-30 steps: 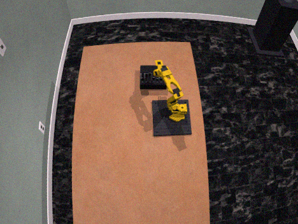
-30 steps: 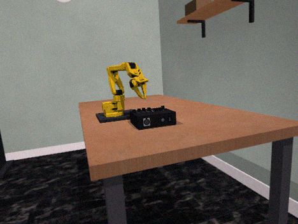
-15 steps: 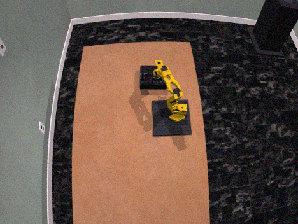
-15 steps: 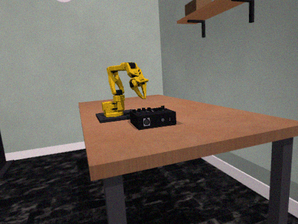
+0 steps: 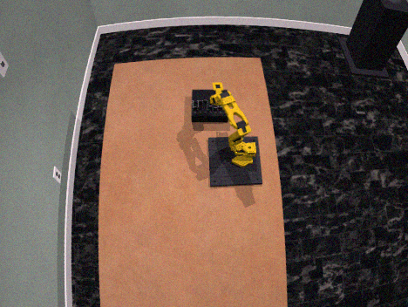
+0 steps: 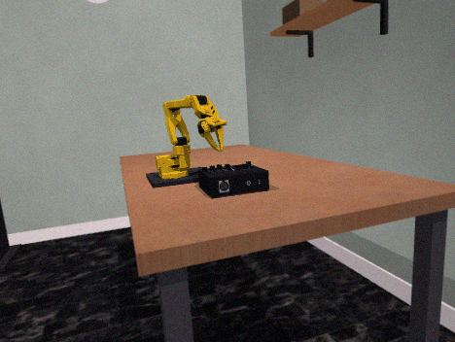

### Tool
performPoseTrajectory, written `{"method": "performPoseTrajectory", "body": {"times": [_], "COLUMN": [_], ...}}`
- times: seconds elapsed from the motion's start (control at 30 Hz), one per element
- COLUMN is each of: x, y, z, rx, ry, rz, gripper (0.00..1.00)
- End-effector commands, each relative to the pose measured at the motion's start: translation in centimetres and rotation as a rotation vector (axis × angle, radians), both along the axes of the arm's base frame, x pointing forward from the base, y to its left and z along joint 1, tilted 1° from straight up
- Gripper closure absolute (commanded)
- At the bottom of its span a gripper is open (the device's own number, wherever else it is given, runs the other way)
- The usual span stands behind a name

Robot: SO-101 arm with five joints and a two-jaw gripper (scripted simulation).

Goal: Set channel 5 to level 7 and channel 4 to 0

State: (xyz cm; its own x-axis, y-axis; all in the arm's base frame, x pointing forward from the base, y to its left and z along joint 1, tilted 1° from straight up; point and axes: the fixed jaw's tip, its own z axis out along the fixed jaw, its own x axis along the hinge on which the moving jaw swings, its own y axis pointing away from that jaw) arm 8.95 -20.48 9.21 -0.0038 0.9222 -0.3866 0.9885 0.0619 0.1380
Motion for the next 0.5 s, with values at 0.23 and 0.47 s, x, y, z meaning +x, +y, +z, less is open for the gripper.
{"method": "performPoseTrajectory", "body": {"times": [0.23,0.47], "x": [0.18,0.13], "y": [0.29,0.46], "z": [0.08,0.06], "rx": [-0.005,0.002], "ry": [0.025,0.064], "rz": [0.069,0.149], "gripper": [1.00,1.00]}}
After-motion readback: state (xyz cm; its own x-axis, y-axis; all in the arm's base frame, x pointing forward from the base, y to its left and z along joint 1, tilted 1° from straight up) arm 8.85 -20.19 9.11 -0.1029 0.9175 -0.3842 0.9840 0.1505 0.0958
